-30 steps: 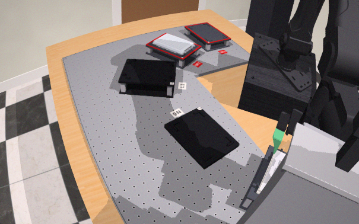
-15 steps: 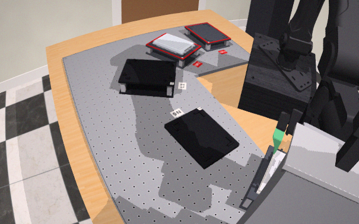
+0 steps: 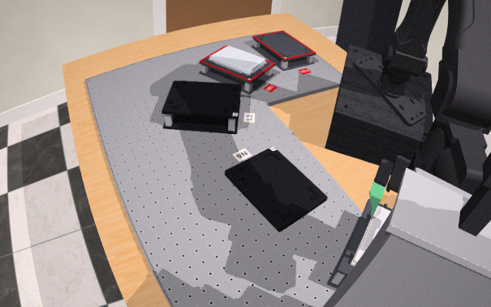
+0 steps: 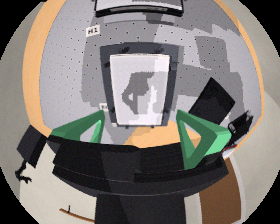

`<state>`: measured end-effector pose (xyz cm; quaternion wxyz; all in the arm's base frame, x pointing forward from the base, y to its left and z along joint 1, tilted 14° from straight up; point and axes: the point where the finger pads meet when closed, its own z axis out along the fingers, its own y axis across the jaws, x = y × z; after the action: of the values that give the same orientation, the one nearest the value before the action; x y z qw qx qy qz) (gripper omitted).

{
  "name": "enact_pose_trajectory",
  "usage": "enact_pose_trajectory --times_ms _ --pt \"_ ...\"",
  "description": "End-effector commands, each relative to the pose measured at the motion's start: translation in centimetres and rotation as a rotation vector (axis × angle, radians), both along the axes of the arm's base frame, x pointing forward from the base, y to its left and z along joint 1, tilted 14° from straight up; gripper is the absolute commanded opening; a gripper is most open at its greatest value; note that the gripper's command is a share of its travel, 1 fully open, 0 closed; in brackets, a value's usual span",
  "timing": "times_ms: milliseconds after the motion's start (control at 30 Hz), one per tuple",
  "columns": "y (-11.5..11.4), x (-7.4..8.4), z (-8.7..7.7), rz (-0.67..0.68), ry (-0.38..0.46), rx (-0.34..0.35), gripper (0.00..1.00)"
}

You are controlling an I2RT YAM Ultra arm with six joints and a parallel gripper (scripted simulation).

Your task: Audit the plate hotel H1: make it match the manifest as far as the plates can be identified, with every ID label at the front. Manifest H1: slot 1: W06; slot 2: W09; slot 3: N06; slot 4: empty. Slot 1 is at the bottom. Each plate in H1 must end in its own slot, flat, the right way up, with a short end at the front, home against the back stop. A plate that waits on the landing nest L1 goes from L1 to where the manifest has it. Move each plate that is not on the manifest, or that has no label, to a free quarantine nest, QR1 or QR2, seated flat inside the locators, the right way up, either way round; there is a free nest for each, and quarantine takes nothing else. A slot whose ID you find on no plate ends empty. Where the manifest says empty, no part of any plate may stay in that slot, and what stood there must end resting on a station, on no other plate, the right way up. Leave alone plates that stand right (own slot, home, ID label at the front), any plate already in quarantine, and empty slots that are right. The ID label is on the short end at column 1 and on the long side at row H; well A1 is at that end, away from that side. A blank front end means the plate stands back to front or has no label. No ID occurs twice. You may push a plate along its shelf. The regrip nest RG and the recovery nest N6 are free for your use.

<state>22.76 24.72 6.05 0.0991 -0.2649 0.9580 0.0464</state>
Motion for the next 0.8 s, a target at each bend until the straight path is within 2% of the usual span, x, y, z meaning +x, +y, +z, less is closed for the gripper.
enact_pose_trajectory --times_ms 0,233,267,333,533,600,667,767 --pt "0.1 0.3 -0.5 0.001 -0.007 0.014 1.00" --pt "0.1 0.4 -1.5 -0.001 0.000 0.007 1.00" --pt "0.6 0.8 -0.1 -0.002 -0.032 0.042 1.00" --pt "0.2 0.5 -1.8 -0.003 -0.001 0.008 1.00" --pt "0.3 0.5 -2.6 0.000 -0.001 0.008 1.00" --pt "0.6 0.8 -2.4 0.000 -0.012 0.019 1.00" --pt "0.4 0.6 -3.1 -0.001 -0.001 0.007 1.00" --pt "0.4 0.7 -3.4 -0.002 -0.001 0.007 1.00"
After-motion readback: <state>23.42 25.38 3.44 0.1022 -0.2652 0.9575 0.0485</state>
